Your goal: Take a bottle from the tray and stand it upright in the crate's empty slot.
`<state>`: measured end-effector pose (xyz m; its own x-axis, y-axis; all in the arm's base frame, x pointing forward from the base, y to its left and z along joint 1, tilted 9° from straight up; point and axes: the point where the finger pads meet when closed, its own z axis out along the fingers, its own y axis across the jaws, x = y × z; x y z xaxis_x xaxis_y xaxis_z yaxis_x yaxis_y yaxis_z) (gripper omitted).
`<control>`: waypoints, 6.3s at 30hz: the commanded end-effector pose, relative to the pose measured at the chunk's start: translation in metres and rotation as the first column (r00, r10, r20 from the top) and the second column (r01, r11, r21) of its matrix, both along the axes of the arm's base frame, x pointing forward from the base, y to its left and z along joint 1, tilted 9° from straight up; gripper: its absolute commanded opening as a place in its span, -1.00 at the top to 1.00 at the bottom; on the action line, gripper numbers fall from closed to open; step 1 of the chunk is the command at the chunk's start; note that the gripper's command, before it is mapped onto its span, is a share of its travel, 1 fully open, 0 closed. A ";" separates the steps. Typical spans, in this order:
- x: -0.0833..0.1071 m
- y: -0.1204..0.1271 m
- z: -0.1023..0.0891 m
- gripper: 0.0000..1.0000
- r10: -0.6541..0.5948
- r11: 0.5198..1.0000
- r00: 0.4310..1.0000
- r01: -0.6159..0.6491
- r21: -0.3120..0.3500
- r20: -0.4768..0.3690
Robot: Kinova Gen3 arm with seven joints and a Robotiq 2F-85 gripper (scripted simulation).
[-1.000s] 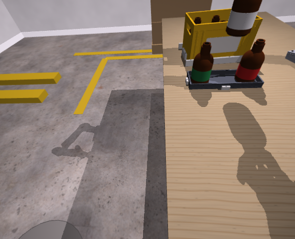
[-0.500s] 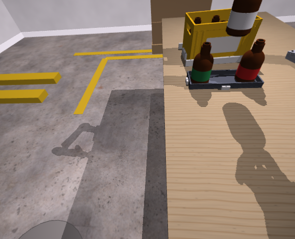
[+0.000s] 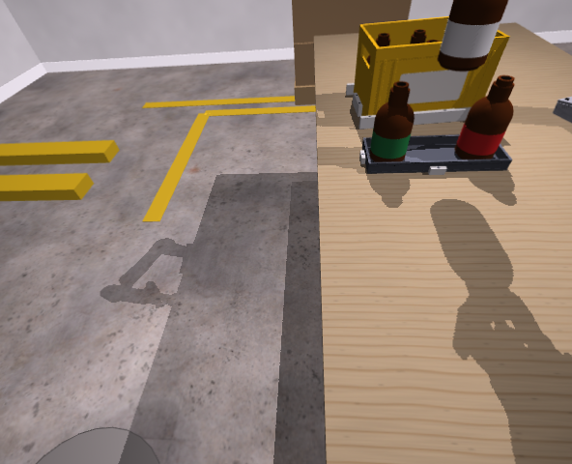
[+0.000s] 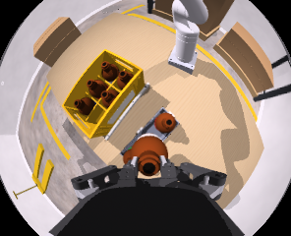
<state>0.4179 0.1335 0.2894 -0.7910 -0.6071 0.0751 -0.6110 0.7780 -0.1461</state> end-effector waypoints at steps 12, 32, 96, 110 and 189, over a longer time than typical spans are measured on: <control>0.001 -0.003 0.001 1.00 0.000 1.000 1.000 0.000 0.000 0.002; 0.005 -0.020 0.004 1.00 0.000 1.000 1.000 0.000 0.000 0.002; 0.032 -0.140 0.025 1.00 0.000 1.000 1.000 0.000 0.000 0.002; 0.037 -0.164 0.029 1.00 0.000 1.000 1.000 0.000 0.000 0.002; 0.045 -0.202 0.035 1.00 0.000 1.000 1.000 0.000 0.000 0.002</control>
<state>0.4632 -0.0685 0.3238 -0.7914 -0.6067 0.0746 -0.6106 0.7785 -0.1455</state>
